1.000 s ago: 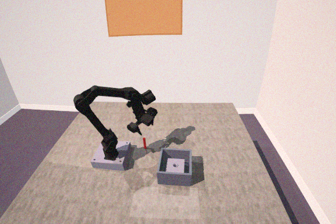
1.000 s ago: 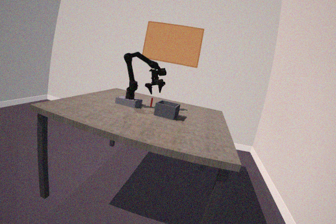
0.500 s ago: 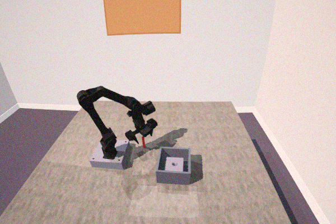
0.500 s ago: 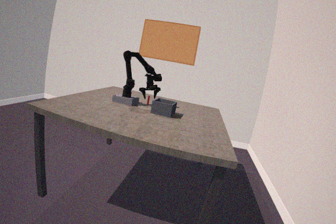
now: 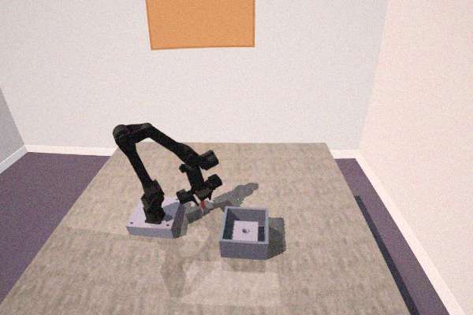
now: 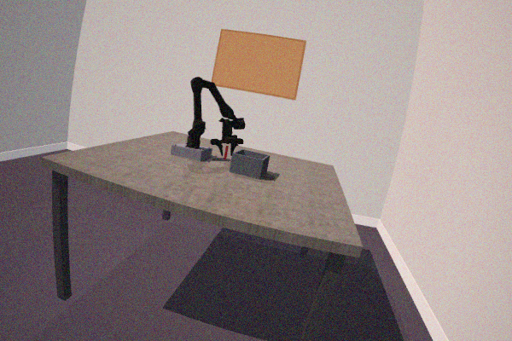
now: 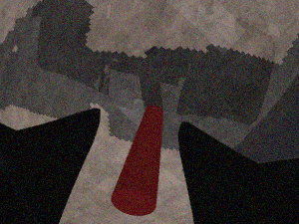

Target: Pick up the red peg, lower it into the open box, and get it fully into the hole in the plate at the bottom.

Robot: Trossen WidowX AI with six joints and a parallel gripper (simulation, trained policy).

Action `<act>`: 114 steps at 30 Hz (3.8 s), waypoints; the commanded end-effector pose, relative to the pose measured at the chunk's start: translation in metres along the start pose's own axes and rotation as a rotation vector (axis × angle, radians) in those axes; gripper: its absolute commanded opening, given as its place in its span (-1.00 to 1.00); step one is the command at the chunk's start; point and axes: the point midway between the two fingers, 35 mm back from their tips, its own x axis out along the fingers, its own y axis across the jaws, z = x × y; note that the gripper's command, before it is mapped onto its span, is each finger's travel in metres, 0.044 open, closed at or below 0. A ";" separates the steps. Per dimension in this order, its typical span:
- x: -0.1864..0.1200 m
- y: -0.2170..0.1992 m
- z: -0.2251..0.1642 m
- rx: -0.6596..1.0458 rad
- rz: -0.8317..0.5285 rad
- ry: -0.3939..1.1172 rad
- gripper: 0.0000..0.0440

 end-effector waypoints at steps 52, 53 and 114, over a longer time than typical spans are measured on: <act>-0.100 0.073 0.165 0.061 0.101 -0.290 -1.00; -0.100 0.072 0.168 0.067 0.099 -0.293 -1.00; -0.057 0.087 0.328 0.104 0.009 -0.368 1.00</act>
